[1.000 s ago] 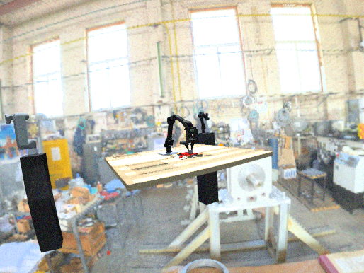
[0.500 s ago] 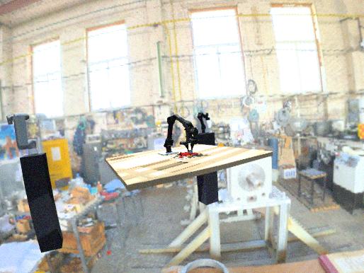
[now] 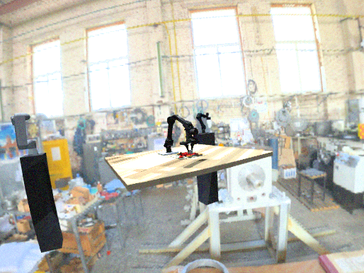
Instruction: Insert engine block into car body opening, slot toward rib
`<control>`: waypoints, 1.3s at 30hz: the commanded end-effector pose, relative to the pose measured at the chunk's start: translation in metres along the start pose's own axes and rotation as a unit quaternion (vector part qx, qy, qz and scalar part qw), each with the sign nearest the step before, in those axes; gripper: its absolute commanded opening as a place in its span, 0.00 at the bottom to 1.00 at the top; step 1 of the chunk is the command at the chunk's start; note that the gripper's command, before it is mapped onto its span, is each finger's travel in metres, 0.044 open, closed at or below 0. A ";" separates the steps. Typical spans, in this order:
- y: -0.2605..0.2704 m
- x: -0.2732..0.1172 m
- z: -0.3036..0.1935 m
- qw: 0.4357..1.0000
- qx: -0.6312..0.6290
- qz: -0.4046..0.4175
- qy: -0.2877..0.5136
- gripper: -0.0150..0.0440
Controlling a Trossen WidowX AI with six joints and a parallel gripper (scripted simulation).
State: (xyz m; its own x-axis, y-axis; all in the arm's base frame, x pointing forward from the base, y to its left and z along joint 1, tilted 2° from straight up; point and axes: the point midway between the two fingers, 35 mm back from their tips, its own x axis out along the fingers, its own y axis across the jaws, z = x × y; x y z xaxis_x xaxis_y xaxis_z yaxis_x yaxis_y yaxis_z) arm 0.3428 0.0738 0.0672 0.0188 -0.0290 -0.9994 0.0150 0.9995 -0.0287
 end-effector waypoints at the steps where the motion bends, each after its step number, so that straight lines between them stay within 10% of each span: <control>1: 0.000 0.001 0.000 1.000 -0.001 0.001 0.000 0.52; 39: 0.000 0.006 0.000 1.000 0.000 0.001 0.000 0.52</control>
State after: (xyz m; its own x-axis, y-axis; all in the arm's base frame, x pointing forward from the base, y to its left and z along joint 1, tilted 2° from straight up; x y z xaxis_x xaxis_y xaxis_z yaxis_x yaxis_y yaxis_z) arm 0.3427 0.0736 0.0622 0.0188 -0.0290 -0.9994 0.0155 0.9995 -0.0287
